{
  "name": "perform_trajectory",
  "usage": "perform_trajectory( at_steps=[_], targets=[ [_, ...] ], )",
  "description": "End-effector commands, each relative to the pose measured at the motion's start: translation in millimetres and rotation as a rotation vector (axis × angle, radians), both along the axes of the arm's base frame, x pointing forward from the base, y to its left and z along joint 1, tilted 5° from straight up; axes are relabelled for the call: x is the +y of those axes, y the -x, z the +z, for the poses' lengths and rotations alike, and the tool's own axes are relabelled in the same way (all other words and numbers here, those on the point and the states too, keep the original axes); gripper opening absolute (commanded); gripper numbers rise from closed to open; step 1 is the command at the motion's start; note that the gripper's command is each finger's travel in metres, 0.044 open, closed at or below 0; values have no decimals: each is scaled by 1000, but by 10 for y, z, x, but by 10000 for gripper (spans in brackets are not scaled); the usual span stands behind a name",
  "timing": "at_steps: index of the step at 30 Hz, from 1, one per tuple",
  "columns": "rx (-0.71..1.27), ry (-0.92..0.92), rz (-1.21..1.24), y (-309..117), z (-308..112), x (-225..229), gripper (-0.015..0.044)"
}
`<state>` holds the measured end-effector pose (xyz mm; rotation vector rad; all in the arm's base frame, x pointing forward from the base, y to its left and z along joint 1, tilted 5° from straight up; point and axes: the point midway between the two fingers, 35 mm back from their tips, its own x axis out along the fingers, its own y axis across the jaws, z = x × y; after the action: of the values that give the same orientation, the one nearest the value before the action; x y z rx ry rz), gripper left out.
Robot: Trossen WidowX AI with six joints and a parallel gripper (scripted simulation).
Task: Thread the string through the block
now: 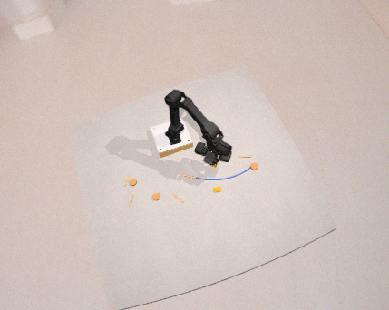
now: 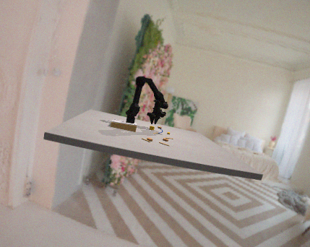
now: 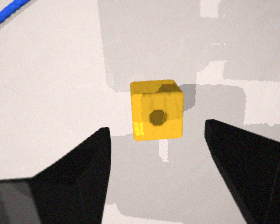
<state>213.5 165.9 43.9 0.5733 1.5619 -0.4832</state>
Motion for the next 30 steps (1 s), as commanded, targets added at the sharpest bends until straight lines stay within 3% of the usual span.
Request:
perform_trajectory(
  at_steps=[1, 23, 30],
  targets=[
    [6, 1, -5, 13, -74, 4, 244],
    [7, 1, -5, 41, -355, 13, 244],
    [4, 2, 0, 36, -341, 9, 80]
  ],
)
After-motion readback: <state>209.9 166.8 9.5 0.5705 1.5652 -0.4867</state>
